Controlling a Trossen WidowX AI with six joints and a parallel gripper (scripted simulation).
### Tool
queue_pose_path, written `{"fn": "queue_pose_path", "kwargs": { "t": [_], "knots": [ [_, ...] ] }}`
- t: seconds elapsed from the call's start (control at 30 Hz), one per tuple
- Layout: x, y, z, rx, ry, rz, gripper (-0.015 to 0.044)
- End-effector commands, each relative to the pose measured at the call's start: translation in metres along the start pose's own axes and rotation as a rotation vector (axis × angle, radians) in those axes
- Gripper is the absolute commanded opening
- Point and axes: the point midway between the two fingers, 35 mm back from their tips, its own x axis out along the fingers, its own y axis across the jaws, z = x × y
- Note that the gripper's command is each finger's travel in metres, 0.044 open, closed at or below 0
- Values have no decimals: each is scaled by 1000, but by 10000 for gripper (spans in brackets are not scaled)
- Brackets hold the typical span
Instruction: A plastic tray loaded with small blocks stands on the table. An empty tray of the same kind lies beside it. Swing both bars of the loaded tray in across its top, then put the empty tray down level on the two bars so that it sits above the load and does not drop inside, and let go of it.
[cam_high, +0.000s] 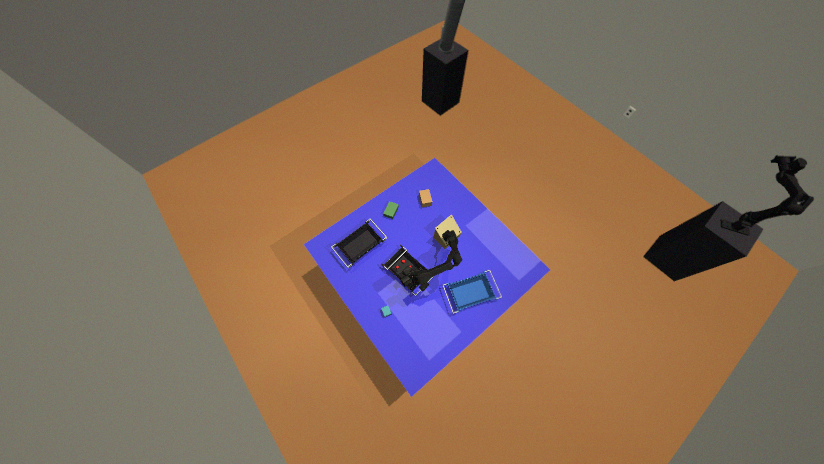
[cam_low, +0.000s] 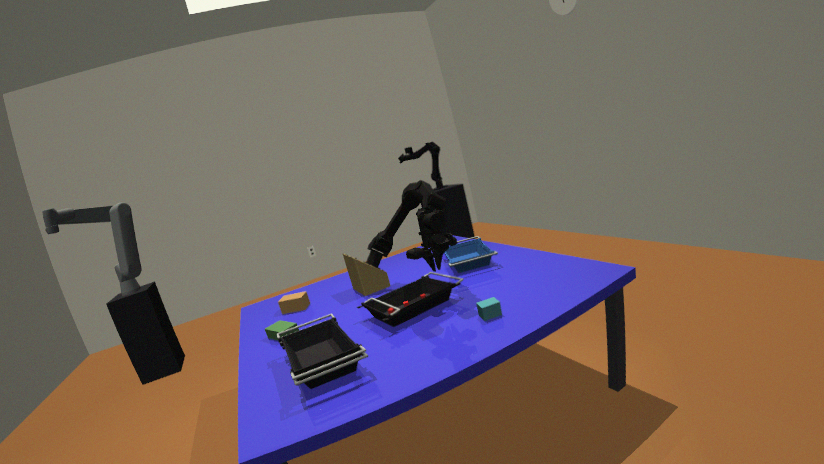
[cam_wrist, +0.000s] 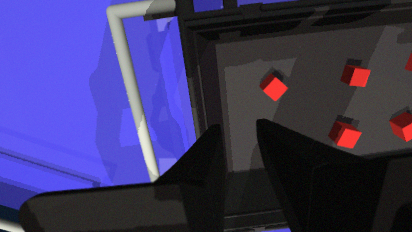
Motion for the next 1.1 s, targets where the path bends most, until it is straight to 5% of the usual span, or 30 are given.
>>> {"fn": "queue_pose_path", "kwargs": {
  "t": [0.0,0.3,0.73,1.07],
  "knots": [
    [11,50,-9,7,3,33,80],
    [17,59,-10,9,1,40,80],
    [71,62,-11,9,1,43,80],
    [71,61,-11,9,1,42,80]
  ]
}}
